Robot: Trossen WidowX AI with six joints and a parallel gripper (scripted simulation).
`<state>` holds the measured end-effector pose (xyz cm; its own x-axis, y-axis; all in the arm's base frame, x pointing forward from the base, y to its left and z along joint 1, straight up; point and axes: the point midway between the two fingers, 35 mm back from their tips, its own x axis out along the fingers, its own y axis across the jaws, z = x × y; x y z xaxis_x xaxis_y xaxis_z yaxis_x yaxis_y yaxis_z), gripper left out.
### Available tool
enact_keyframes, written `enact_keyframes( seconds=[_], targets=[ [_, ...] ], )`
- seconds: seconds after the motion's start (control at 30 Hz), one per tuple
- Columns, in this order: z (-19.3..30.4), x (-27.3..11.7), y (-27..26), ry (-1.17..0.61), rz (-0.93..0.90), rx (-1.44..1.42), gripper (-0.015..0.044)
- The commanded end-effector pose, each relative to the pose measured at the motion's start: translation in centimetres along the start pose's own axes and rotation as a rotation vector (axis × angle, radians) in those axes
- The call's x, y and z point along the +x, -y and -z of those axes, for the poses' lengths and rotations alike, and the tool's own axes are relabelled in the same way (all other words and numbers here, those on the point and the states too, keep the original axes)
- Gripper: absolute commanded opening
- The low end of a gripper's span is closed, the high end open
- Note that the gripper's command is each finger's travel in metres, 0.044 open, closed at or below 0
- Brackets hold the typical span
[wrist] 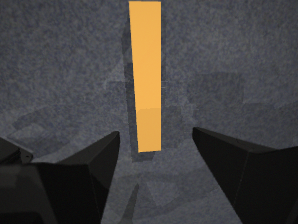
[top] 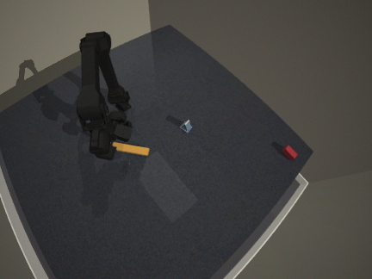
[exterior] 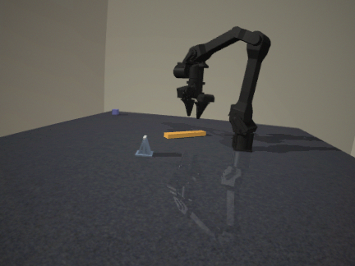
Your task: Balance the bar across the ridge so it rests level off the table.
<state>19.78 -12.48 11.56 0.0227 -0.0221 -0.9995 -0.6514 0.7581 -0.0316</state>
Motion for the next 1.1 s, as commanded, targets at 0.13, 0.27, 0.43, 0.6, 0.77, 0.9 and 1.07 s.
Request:
enact_keyframes(
  seconds=[0.13,0.27,0.43,0.6,0.77,0.9,1.07],
  targets=[
    [-0.2,3.4,-0.1,0.005,-0.008,-0.011,0.0315],
    [-0.1,4.4,-0.2,0.004,-0.009,-0.011,0.0315],
    [-0.1,4.8,-0.2,0.004,-0.009,-0.011,0.0315],
    [-0.1,5.6,-0.2,0.004,-0.009,-0.011,0.0315],
    [-0.1,6.4,-0.2,0.004,-0.009,-0.011,0.0315],
    [-0.1,7.0,-0.2,0.004,-0.009,-0.011,0.0315],
    [-0.1,7.0,-0.2,0.004,-0.009,-0.011,0.0315]
  ],
)
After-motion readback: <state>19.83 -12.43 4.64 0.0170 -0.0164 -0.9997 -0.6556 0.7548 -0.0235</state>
